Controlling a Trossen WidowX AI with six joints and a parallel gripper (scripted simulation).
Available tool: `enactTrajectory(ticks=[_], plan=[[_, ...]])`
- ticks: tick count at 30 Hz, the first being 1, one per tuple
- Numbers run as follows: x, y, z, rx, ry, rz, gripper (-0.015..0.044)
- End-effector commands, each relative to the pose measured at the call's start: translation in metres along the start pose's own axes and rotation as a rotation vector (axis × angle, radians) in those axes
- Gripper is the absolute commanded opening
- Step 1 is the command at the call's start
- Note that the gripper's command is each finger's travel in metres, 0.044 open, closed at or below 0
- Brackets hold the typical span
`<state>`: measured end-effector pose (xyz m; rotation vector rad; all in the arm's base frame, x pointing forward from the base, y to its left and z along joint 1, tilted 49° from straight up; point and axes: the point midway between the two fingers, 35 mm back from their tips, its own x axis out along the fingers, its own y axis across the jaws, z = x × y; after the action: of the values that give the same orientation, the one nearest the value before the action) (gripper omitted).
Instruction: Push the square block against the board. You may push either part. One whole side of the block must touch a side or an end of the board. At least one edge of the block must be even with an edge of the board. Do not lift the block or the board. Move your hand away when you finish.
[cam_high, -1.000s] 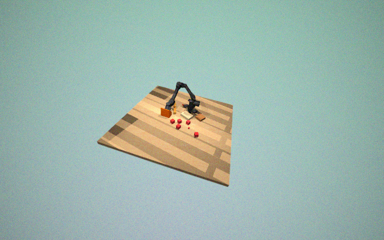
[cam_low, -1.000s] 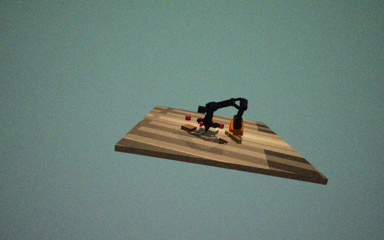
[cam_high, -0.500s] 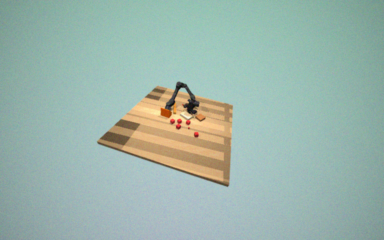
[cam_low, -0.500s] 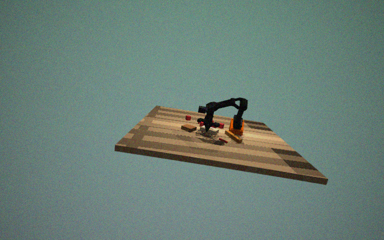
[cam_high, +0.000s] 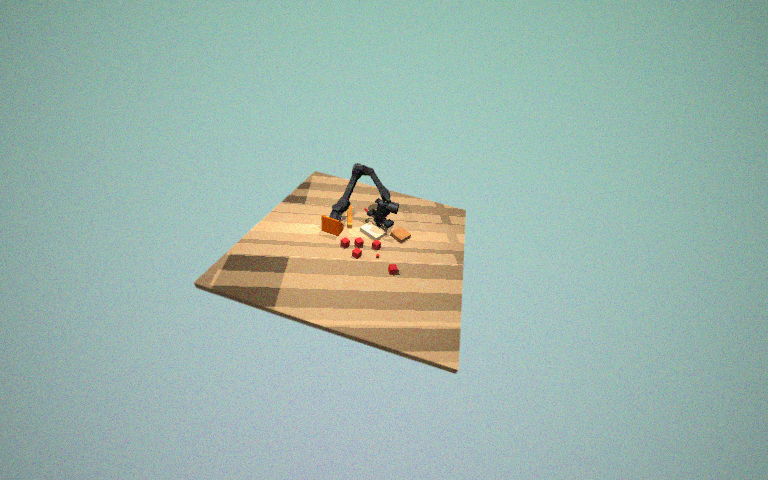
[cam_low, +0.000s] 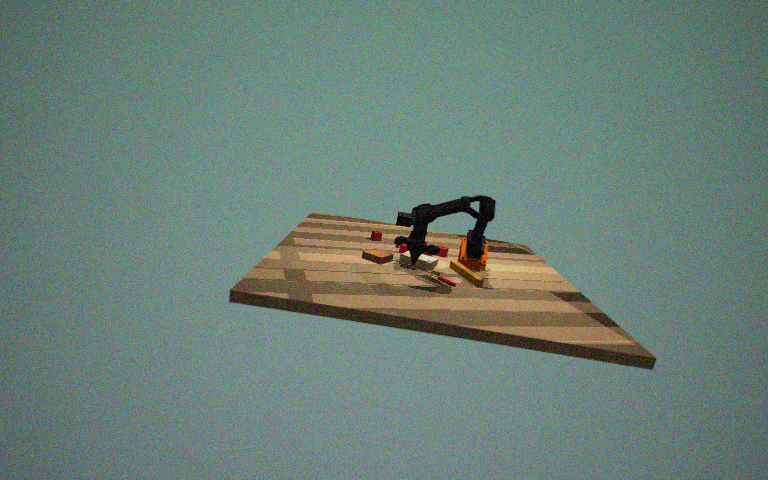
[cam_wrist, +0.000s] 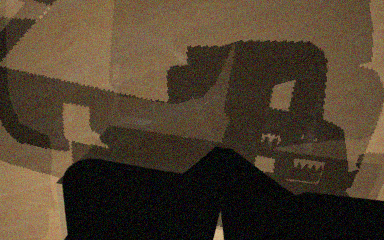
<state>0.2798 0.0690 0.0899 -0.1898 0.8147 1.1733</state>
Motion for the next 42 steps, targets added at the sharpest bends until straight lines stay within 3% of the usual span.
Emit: enactTrajectory(ticks=[1,42], plan=[[0.001,0.001,-0.002,-0.001,0.006,0.003,0.0],[0.001,-0.001,0.018,-0.002,0.007,0.002,0.0]])
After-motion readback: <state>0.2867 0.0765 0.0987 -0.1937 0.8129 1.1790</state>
